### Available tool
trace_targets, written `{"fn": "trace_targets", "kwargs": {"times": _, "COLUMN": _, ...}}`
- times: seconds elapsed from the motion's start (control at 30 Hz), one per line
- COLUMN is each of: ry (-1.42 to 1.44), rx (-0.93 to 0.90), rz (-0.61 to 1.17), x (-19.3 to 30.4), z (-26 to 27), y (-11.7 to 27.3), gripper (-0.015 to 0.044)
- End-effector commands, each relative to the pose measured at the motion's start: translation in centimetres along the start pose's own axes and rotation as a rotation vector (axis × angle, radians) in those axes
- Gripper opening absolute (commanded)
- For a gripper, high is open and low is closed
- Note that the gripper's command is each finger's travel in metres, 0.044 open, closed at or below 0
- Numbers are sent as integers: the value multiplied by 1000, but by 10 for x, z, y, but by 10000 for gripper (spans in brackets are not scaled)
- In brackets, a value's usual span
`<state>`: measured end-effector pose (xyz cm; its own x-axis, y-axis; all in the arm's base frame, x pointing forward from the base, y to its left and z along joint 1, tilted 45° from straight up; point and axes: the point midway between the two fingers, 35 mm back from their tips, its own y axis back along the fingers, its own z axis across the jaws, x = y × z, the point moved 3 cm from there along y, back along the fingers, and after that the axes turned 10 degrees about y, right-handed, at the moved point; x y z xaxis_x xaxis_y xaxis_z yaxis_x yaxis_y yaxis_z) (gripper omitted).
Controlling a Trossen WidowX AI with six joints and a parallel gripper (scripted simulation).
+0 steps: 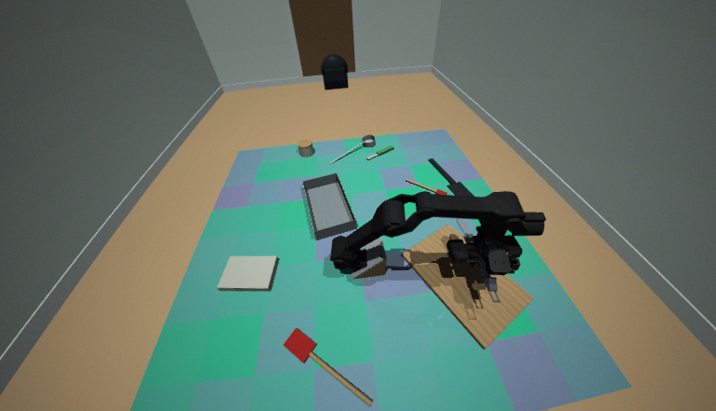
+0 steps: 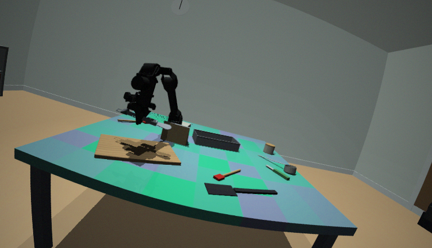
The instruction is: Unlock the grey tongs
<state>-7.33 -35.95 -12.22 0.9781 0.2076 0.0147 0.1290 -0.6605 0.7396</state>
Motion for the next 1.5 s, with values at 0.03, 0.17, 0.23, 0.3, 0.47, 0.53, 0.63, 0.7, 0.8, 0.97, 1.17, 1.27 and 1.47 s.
{"fn": "trace_targets", "kwargs": {"times": 0.03, "ry": 3, "rx": -2, "rz": 10, "x": 0, "z": 0, "y": -7, "gripper": -150}}
{"fn": "trace_targets", "kwargs": {"times": 0.17, "ry": 3, "rx": 0, "rz": 14, "x": 0, "z": 0, "y": -14, "gripper": -150}}
{"fn": "trace_targets", "kwargs": {"times": 0.23, "ry": 4, "rx": 0, "rz": 16, "x": 0, "z": 0, "y": -17, "gripper": -150}}
{"fn": "trace_targets", "kwargs": {"times": 0.3, "ry": 4, "rx": 1, "rz": 18, "x": 0, "z": 0, "y": -20, "gripper": -150}}
{"fn": "trace_targets", "kwargs": {"times": 0.47, "ry": 4, "rx": 3, "rz": 24, "x": 1, "z": 0, "y": -29, "gripper": -150}}
{"fn": "trace_targets", "kwargs": {"times": 0.53, "ry": 4, "rx": 3, "rz": 26, "x": 1, "z": 0, "y": -32, "gripper": -150}}
{"fn": "trace_targets", "kwargs": {"times": 0.63, "ry": 4, "rx": 4, "rz": 29, "x": 1, "z": 0, "y": -37, "gripper": -150}}
{"fn": "trace_targets", "kwargs": {"times": 0.7, "ry": 5, "rx": 5, "rz": 31, "x": 1, "z": 0, "y": -40, "gripper": -150}}
{"fn": "trace_targets", "kwargs": {"times": 0.8, "ry": 5, "rx": 6, "rz": 34, "x": 1, "z": -1, "y": -45, "gripper": -150}}
{"fn": "trace_targets", "kwargs": {"times": 0.97, "ry": 5, "rx": 8, "rz": 39, "x": 2, "z": -2, "y": -53, "gripper": -150}}
{"fn": "trace_targets", "kwargs": {"times": 1.17, "ry": 6, "rx": 10, "rz": 46, "x": 2, "z": -3, "y": -63, "gripper": -150}}
{"fn": "trace_targets", "kwargs": {"times": 1.27, "ry": 6, "rx": 11, "rz": 49, "x": 3, "z": -4, "y": -68, "gripper": -150}}
{"fn": "trace_targets", "kwargs": {"times": 1.47, "ry": 6, "rx": 13, "rz": 55, "x": 4, "z": -5, "y": -77, "gripper": -150}}
